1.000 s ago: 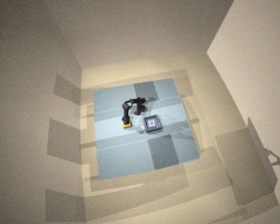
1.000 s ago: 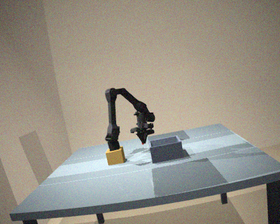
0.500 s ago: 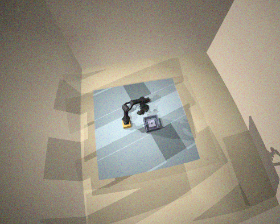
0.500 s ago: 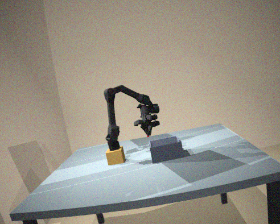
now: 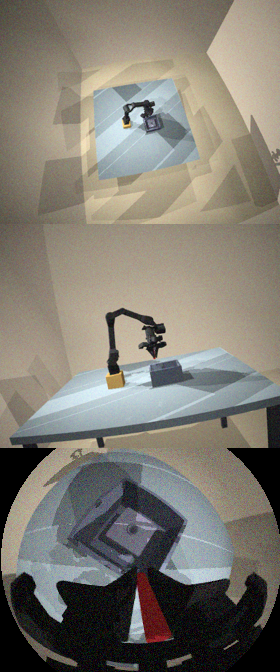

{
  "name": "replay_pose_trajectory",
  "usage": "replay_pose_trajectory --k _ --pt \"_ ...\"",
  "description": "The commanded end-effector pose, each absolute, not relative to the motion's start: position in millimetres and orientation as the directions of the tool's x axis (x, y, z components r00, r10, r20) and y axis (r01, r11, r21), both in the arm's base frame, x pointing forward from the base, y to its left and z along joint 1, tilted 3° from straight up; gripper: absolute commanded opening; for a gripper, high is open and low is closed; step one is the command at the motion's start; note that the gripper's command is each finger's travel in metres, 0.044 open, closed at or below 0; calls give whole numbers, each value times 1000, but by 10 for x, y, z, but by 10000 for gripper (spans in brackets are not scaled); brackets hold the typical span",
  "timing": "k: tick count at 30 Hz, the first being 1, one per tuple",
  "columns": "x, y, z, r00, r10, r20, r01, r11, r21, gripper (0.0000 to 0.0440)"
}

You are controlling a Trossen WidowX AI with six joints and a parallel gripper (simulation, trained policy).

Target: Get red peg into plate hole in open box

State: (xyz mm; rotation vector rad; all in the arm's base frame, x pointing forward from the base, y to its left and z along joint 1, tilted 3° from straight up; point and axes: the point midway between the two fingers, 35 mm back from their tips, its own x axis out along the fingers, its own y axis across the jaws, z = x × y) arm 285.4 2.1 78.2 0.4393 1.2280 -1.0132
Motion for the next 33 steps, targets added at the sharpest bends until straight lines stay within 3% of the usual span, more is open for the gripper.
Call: replay_pose_trajectory --k 1,21,23,28,33 --pt "2951 -148 741 -9 -399 -917 835 501 -227 0" --pt "3342 -782 287 16 -295 -955 805 570 -162 1" --pt "3339 -797 214 10 -278 -960 794 586 -162 24" --pt "3326 -825 34 -13 -237 -971 772 615 -161 144" --pt "3422 -892 -1 -3 -214 -977 745 651 -145 180"
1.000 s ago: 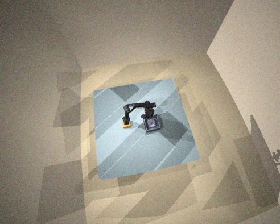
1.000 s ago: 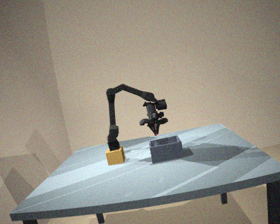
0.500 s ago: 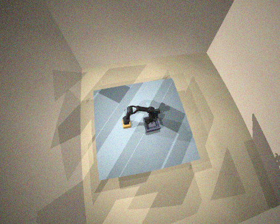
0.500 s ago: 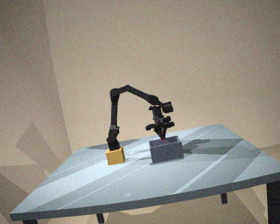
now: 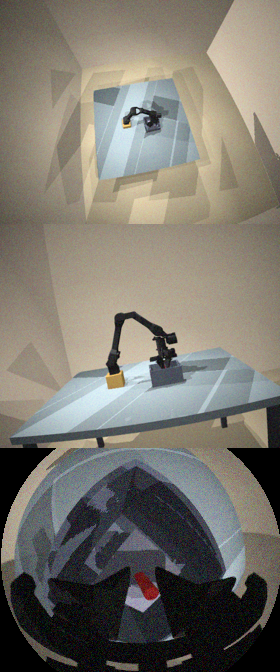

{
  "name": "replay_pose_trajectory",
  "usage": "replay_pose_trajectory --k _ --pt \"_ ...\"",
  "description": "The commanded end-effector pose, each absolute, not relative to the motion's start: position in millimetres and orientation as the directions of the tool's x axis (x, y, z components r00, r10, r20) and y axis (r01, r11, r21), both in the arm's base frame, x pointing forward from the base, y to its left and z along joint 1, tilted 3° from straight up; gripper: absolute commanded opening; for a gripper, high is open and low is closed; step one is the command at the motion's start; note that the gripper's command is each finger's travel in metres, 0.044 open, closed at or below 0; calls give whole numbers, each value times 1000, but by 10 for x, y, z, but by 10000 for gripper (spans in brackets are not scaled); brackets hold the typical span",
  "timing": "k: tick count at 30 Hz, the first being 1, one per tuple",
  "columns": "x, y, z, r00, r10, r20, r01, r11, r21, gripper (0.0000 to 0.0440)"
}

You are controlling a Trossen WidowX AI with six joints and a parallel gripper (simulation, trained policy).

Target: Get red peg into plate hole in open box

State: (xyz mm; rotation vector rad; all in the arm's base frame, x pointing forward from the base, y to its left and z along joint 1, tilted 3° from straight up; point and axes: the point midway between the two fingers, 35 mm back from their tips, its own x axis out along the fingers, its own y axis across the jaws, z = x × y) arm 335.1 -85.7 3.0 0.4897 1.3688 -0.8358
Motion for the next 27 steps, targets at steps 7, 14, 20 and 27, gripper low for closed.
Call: replay_pose_trajectory --k 7,14,20,27 --pt "3652 -920 46 15 -161 -987 749 656 -96 336" --pt "3976 -893 160 69 -96 -993 748 664 -12 440" --pt "4283 -842 314 149 -49 -988 731 678 77 440" --pt "4286 -841 316 150 -49 -988 731 678 78 440"
